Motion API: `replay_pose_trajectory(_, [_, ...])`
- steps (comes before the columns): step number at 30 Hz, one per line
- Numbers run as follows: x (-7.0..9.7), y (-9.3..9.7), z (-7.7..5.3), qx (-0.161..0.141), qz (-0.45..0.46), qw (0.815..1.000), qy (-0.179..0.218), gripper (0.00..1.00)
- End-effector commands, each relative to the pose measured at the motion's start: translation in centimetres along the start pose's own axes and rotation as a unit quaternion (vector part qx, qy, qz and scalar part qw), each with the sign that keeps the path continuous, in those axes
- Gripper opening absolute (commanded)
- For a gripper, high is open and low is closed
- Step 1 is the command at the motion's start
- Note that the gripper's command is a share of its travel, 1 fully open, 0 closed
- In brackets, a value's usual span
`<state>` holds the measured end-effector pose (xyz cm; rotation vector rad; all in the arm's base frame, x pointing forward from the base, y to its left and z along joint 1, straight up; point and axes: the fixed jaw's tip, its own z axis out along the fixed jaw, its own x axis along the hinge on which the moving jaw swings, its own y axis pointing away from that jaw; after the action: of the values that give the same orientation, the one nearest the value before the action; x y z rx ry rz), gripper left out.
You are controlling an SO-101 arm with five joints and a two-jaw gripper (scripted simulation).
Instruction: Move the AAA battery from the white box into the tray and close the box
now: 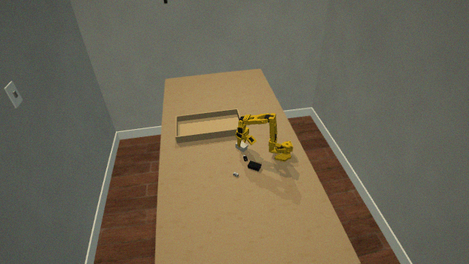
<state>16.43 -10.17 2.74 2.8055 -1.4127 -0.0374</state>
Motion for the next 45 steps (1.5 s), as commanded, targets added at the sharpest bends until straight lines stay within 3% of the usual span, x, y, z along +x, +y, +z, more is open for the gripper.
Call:
replay_pose_trajectory(1, [0.3, -0.3, -0.5, 0.006, 0.001, 1.000, 0.010, 0.20])
replay_pose_trajectory(23, [0.4, -0.4, -0.5, 0.006, 0.001, 1.000, 0.010, 0.20])
replay_pose_trajectory(45, [1.6, -1.5, -0.5, 0.006, 0.001, 1.000, 0.010, 0.20])
